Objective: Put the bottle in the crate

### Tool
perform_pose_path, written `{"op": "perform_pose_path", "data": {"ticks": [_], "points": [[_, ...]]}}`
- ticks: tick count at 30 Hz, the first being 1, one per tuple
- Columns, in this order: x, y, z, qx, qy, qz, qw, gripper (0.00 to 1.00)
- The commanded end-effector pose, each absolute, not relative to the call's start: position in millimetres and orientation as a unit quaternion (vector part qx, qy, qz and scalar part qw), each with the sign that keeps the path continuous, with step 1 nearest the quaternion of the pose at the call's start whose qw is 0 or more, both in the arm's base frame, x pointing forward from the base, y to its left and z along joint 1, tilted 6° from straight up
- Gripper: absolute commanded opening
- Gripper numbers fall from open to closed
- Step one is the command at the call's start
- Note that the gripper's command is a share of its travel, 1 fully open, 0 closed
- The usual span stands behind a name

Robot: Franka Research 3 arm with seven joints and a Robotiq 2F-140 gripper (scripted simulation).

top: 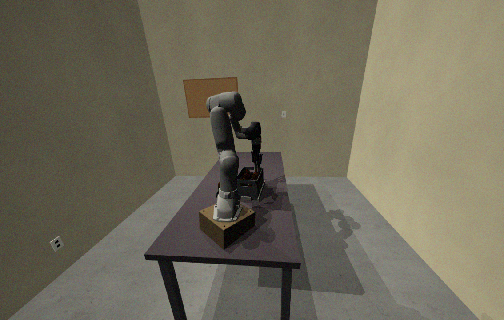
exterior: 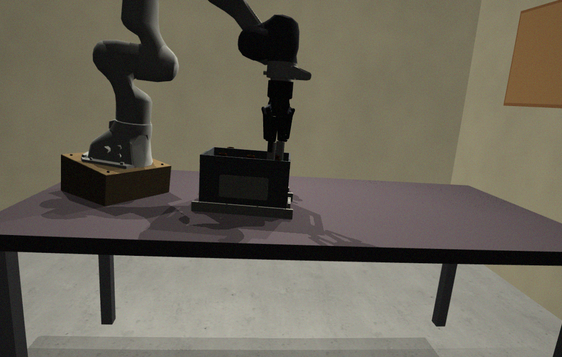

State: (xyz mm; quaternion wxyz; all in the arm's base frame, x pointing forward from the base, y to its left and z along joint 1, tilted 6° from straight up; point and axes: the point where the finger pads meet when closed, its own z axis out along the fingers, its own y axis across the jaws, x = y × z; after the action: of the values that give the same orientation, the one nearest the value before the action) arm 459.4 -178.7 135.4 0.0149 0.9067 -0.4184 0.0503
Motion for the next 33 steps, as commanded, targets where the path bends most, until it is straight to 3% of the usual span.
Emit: {"op": "perform_pose_path", "data": {"ticks": [1, 33], "points": [[460.4, -179.5, 135.8, 0.906, -0.42, 0.052, 0.016, 0.0], [460.7, -179.7, 132.0, 0.906, -0.42, 0.052, 0.016, 0.0]]}}
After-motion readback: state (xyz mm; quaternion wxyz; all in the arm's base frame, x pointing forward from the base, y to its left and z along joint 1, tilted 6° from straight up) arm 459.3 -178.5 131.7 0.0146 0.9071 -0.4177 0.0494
